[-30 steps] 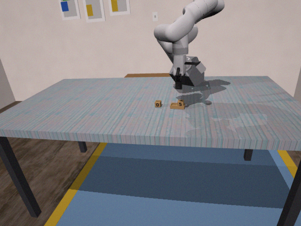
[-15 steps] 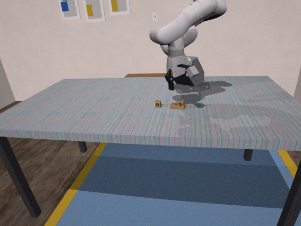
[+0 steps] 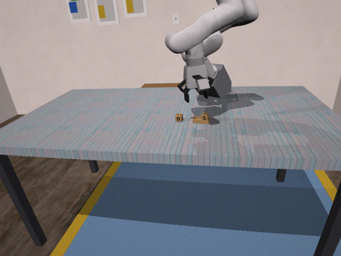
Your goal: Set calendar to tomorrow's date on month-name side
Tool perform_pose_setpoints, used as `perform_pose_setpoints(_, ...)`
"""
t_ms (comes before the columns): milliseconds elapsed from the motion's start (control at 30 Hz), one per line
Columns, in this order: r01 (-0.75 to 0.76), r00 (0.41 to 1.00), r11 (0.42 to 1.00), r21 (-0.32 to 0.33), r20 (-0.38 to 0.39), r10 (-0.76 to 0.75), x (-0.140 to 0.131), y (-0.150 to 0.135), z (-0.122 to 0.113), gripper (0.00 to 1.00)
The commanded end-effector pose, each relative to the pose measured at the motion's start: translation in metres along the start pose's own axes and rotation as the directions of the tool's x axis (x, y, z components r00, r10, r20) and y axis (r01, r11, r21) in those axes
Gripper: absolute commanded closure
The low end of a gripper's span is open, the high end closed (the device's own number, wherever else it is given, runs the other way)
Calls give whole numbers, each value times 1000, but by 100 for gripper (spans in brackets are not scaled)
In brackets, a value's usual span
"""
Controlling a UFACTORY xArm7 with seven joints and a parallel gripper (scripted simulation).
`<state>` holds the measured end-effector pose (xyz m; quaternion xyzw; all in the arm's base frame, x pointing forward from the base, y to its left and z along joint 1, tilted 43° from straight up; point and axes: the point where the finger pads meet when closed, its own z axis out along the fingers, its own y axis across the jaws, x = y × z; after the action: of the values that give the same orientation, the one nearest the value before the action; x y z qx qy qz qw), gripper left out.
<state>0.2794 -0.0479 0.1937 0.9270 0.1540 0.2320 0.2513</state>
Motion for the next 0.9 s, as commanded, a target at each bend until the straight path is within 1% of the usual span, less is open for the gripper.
perform_pose_setpoints(0,-172,985,985,-1,8,172,-3,5,1,0)
perform_pose_setpoints(67,-243,970,970,0,8,243,-5,8,2,0)
perform_pose_setpoints(100,-245,970,970,0,8,245,-5,8,2,0)
perform_pose_setpoints(133,-311,950,950,1,9,311,-6,10,2,0)
perform_pose_setpoints(167,-342,940,940,1,9,342,-7,11,3,0)
perform_pose_setpoints(267,-355,935,935,1,9,355,-7,11,3,0)
perform_pose_setpoints(300,-460,888,888,2,10,460,-10,15,4,0)
perform_pose_setpoints(333,-462,887,887,2,10,462,-10,15,4,0)
perform_pose_setpoints(467,-563,827,827,2,10,563,-12,19,4,0)
perform_pose_setpoints(500,-606,795,795,2,10,606,-13,21,5,0)
perform_pose_setpoints(567,-656,755,755,2,9,656,-15,23,5,0)
perform_pose_setpoints(667,-736,677,677,2,8,736,-17,27,6,0)
perform_pose_setpoints(700,-739,673,673,2,8,739,-17,27,6,0)
perform_pose_setpoints(733,-783,622,622,2,7,783,-19,29,6,0)
perform_pose_setpoints(767,-803,597,597,2,7,803,-19,30,6,0)
perform_pose_setpoints(833,-803,597,597,2,7,803,-19,30,6,0)
perform_pose_setpoints(867,-812,584,584,2,6,812,-20,31,6,0)
